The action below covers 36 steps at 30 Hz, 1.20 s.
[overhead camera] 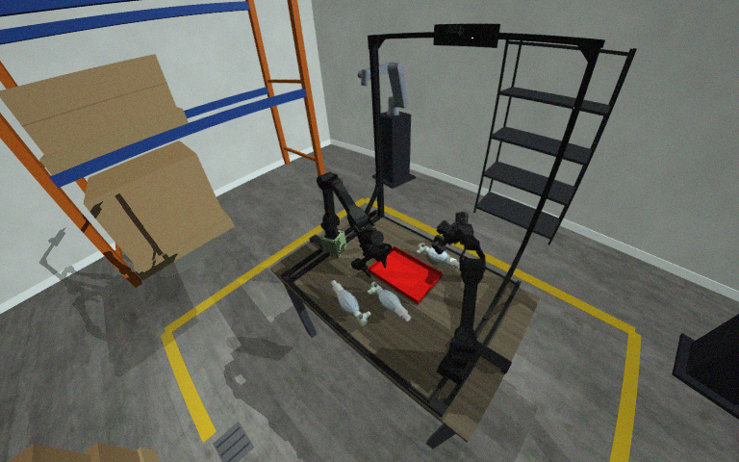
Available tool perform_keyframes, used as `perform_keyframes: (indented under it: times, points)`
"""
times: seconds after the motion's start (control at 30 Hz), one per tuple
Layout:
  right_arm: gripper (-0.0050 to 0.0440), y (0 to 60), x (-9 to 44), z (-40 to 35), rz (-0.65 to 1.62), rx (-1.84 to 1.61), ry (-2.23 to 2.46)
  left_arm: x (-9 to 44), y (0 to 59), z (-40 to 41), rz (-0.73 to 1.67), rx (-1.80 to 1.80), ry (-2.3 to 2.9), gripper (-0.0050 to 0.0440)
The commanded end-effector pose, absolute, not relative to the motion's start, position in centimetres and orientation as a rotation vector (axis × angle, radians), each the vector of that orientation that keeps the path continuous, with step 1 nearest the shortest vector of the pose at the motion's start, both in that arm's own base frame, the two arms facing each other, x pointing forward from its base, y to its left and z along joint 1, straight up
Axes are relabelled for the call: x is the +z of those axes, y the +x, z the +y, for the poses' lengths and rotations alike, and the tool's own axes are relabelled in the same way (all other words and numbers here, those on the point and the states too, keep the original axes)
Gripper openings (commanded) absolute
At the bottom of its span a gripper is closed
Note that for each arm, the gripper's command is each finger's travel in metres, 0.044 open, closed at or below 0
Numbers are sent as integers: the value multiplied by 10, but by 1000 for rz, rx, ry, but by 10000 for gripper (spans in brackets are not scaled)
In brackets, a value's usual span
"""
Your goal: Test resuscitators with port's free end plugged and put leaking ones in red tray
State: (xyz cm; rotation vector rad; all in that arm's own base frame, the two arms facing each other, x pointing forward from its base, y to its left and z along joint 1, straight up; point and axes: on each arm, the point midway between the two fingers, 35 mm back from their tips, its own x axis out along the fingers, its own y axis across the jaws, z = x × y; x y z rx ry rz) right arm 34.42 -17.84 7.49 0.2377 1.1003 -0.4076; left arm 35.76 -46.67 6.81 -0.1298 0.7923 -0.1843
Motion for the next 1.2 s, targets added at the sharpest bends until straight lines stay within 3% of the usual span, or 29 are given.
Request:
perform_keyframes:
  times: [0.0, 0.23, 0.43, 0.8, 1.0, 1.17]
  points:
    - [409, 370, 67, -150, 1107, -388, 221, 69, 358, -467, 791, -185, -132, 440]
    - [409, 419, 54, -80, 1086, -394, 196, 69, 358, -467, 791, -185, -132, 440]
    - [409, 419, 54, -80, 1086, -394, 196, 69, 358, -467, 791, -185, -132, 440]
    - [409, 459, 35, 49, 1006, -379, 173, 69, 357, -467, 790, -184, -130, 440]
    - [409, 459, 35, 49, 1006, -379, 173, 69, 357, -467, 790, -184, -130, 440]
    - [409, 462, 27, 101, 968, -362, 170, 69, 358, -467, 790, -183, -131, 440]
